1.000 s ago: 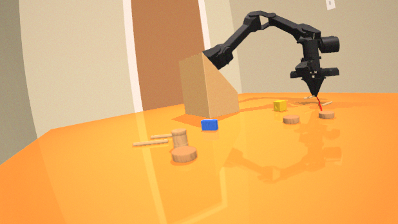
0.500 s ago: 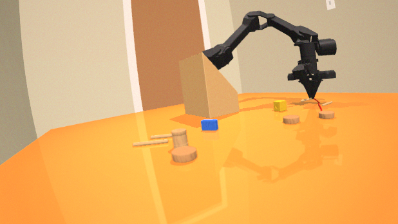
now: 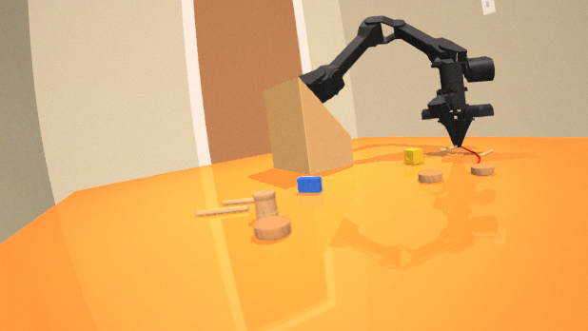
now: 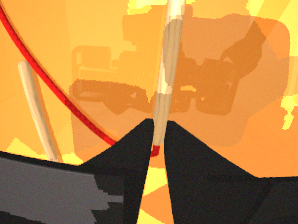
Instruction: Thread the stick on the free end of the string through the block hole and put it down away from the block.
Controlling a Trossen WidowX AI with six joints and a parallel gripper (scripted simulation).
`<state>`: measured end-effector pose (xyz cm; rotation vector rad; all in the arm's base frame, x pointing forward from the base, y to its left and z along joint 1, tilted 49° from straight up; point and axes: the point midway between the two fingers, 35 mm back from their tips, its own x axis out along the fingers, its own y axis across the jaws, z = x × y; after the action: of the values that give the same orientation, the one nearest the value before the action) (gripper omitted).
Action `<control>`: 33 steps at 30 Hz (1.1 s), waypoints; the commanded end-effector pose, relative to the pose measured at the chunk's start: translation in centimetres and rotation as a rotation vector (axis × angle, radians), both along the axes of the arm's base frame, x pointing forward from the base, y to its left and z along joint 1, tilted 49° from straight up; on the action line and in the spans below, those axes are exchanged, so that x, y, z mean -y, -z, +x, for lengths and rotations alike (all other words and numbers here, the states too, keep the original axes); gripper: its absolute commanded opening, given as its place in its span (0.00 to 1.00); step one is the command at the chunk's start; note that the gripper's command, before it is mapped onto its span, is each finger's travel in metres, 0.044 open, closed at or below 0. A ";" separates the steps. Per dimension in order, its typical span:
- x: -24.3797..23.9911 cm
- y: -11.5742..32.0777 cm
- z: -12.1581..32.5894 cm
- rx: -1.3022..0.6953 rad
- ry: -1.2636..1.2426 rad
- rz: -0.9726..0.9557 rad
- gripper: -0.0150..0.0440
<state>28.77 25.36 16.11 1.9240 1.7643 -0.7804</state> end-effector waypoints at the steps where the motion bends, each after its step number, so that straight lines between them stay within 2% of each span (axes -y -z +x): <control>1: 0.4 0.6 -0.2 -0.001 -0.006 0.000 0.25; 33: 3.1 3.9 -0.7 -0.002 -0.006 -0.001 0.25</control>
<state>28.34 22.55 12.68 1.9219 1.7636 -0.7842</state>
